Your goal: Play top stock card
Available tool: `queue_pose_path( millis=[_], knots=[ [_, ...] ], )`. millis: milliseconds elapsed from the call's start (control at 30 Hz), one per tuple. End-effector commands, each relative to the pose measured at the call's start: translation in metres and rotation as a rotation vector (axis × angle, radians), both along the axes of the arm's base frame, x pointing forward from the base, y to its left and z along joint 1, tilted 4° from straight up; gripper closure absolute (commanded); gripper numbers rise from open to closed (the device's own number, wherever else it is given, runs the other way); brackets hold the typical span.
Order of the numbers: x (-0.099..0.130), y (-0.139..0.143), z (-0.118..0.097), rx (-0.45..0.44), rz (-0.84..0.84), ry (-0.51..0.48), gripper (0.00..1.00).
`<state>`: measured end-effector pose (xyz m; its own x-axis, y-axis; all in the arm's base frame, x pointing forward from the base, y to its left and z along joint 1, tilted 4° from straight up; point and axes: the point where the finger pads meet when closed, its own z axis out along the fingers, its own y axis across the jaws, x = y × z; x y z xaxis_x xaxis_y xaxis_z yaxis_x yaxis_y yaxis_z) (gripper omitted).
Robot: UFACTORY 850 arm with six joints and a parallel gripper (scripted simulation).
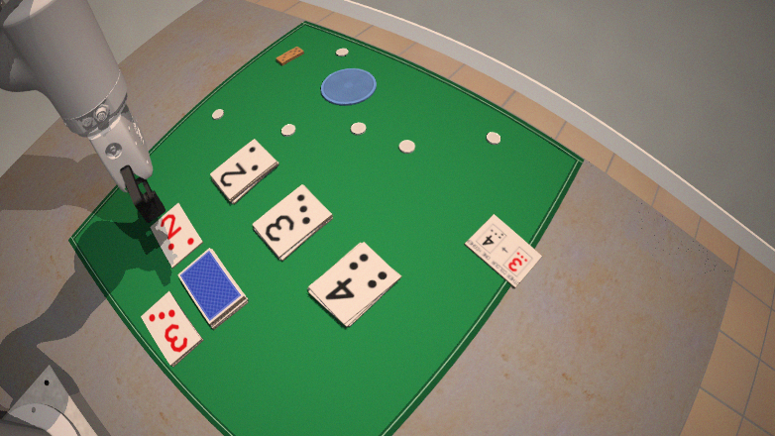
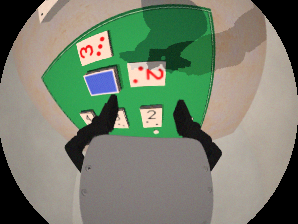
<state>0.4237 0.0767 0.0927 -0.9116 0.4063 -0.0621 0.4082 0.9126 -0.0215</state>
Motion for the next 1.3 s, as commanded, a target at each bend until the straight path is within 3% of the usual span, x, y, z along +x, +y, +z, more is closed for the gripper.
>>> queue_pose_path(
  millis=[0, 100, 533, 633, 667, 1233, 1267],
  knots=[
    [0.001, 0.0, -0.003, -0.006, 0.139, 0.005, 0.0],
    [0.001, 0.0, -0.003, -0.007, 0.149, 0.005, 0.0],
    [0.001, -0.001, -0.011, -0.023, 0.498, 0.021, 0.0],
    [0.001, -0.001, -0.011, -0.023, 0.502, 0.021, 0.0],
    [0.001, -0.001, -0.013, -0.027, 0.585, 0.025, 0.0],
    [0.001, -0.001, -0.021, -0.041, 0.912, 0.039, 0.0],
    [0.001, -0.001, -0.022, -0.045, 0.986, 0.042, 0.0]
  ],
)
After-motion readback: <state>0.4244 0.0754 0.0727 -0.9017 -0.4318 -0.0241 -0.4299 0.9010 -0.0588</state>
